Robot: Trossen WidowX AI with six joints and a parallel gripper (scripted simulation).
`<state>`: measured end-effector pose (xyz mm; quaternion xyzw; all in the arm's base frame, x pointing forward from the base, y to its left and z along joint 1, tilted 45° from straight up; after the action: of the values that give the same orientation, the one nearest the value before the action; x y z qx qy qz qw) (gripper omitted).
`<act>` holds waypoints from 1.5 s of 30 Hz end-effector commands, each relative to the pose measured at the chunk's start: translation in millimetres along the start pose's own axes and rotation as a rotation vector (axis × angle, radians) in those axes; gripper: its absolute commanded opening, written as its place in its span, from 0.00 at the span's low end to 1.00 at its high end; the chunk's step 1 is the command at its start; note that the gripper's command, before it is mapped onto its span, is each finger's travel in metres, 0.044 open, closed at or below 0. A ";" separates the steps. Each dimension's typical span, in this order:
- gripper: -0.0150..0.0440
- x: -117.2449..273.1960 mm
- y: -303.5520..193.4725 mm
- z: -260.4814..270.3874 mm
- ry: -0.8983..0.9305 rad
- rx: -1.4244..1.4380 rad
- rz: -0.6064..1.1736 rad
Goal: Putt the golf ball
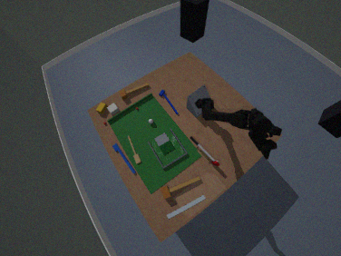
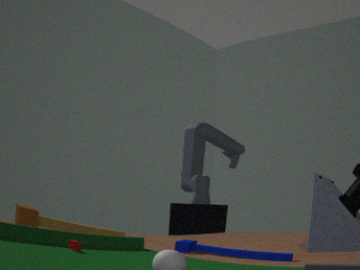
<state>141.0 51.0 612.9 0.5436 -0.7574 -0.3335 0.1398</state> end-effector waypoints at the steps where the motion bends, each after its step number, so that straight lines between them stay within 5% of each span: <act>1: 0.98 0.3 0.8 0.4 -0.002 0.004 0.000; 11: 1.00 -0.4 56.9 48.7 -0.100 0.316 0.028; 21: 1.00 -63.4 55.4 120.5 -0.015 0.597 0.187; 34: 1.00 -138.4 -90.8 191.5 0.381 0.568 0.528; 45: 1.00 -103.0 -250.8 218.3 0.634 0.081 0.818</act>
<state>215.4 200.3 342.4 0.3199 -0.8685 0.0059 0.3786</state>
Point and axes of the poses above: the point midway between the two fingers, 35 mm back from their tips, its own x axis back along the fingers, its own z axis across the jaws, y = z × x, the point moved 3 cm from there along x, back along the fingers, and after that the axes turned 6 degrees about -x, right-handed, at the moved point
